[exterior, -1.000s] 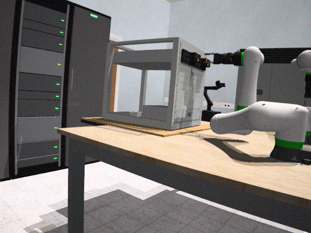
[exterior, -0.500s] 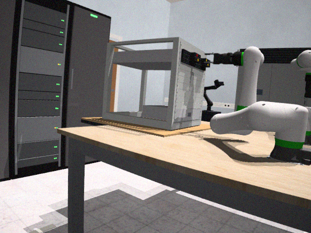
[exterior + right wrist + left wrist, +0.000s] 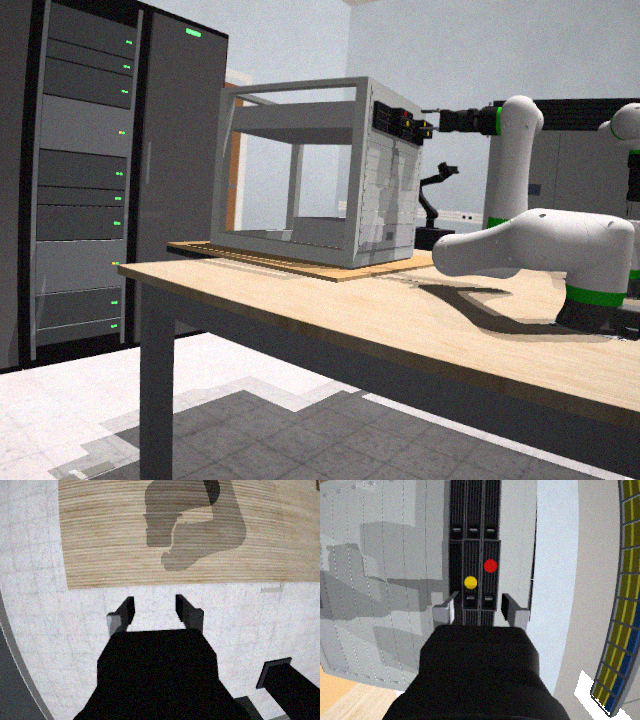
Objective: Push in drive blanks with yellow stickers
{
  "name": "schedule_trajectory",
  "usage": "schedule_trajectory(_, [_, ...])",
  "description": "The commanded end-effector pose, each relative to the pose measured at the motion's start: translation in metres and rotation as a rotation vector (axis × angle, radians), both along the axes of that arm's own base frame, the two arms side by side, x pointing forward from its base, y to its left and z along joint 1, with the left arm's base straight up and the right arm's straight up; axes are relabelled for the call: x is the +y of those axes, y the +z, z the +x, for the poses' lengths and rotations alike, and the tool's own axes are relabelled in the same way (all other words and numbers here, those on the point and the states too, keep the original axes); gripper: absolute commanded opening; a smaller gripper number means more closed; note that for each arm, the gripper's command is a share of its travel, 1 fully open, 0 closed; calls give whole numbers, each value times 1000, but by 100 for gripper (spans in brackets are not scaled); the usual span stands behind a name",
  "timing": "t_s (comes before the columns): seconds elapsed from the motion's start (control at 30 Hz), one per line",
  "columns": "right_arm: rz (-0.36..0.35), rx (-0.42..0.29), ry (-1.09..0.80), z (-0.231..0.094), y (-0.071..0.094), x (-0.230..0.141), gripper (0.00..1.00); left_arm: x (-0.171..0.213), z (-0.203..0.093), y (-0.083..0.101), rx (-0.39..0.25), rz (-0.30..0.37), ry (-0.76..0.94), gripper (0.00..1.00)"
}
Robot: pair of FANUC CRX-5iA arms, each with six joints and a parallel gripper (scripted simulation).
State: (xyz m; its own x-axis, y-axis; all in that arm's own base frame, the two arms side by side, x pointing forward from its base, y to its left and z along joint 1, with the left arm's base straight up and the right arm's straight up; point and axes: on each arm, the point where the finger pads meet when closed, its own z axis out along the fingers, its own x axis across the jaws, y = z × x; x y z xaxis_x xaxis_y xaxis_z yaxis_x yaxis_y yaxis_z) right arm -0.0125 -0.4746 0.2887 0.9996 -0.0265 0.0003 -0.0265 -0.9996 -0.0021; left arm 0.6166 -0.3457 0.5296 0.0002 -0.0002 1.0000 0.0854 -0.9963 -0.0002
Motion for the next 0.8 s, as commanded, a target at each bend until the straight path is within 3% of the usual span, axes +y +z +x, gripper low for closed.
schedule_trajectory(0.0, [-2,0,0,0,1,0,100,0,0,1,-2,-1,0,100])
schedule_trajectory(0.03, [-2,0,0,0,1,0,100,0,0,1,-2,-1,0,100])
schedule_trajectory(0.07, [-2,0,0,0,1,0,100,0,0,1,-2,-1,0,0])
schedule_trajectory(0.77, [-2,0,0,0,1,0,100,0,0,1,-2,-1,0,0])
